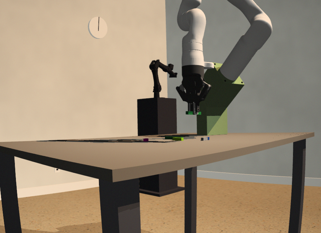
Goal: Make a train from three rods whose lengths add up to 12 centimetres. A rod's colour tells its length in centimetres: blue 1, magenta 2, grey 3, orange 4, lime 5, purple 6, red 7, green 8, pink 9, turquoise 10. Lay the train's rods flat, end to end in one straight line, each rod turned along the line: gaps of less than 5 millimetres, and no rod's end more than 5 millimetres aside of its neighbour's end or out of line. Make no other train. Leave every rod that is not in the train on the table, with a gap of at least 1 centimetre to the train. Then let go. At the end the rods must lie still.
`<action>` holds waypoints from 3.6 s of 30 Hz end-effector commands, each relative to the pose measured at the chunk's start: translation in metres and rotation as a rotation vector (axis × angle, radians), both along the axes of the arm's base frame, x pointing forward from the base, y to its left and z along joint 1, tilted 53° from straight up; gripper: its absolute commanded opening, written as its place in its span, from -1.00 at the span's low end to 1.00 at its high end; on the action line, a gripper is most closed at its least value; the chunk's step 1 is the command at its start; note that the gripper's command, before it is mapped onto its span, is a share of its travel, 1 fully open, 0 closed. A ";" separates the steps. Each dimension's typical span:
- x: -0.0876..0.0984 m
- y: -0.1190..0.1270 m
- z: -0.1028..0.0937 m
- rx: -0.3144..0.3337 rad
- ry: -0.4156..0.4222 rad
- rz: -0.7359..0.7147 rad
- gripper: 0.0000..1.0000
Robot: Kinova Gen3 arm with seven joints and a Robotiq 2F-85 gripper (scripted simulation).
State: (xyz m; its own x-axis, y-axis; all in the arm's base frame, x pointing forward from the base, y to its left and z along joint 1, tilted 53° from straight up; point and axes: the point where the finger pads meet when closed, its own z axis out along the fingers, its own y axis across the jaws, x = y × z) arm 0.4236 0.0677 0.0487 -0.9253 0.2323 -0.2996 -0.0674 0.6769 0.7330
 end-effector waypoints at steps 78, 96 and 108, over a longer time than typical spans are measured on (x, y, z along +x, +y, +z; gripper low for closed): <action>0.025 0.057 -0.044 0.004 0.003 0.014 -0.91; 0.025 0.057 -0.044 0.004 0.003 0.014 -0.91; 0.027 0.060 -0.046 0.004 0.003 0.014 -0.91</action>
